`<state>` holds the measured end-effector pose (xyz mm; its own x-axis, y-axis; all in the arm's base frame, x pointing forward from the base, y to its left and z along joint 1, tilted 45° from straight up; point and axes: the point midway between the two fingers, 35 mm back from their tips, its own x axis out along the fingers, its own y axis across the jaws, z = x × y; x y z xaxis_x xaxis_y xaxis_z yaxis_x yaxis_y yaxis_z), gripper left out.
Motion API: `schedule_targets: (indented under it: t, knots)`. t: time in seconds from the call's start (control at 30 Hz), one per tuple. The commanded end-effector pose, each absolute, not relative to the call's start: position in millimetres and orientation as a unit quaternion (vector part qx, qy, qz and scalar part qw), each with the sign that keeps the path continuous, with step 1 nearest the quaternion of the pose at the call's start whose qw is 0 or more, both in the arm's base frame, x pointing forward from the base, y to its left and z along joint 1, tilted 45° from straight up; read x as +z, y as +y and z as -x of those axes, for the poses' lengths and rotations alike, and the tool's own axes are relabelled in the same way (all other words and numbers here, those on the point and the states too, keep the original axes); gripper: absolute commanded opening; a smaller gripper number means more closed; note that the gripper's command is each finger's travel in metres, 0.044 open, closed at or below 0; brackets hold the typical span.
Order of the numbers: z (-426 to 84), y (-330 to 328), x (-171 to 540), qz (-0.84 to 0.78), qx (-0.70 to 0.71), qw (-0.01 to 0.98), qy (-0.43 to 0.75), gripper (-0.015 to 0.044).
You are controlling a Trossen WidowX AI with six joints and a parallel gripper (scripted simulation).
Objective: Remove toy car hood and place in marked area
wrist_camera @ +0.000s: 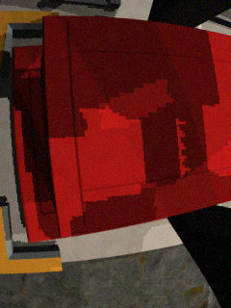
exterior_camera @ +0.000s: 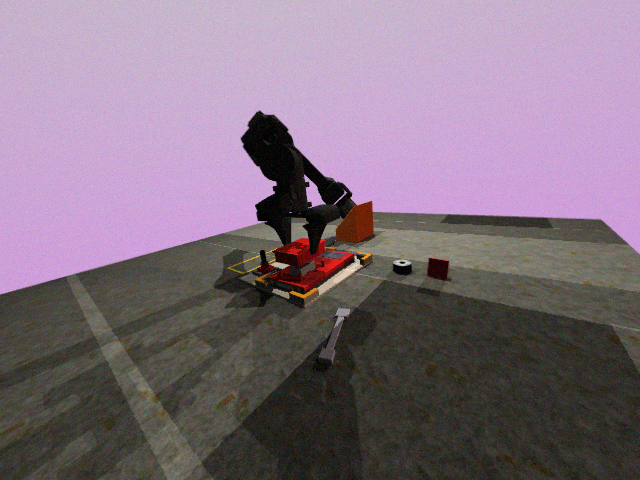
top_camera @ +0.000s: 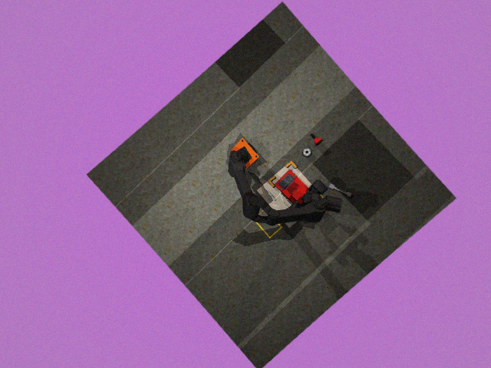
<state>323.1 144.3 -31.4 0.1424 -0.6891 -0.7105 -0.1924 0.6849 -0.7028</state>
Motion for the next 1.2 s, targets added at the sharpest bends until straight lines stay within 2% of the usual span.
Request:
schedule_targets:
  t: [0.0, 0.23, 1.17]
  knots:
    - [-321.4, 159.8, -19.3, 0.349, -0.182, 0.674, 0.625, 0.0]
    - [-317.7, 172.3, -5.6, 0.349, -0.182, 0.674, 0.626, 0.0]
    - [-328.5, 90.2, 75.7, 0.348, -0.178, 0.674, 0.627, 0.0]
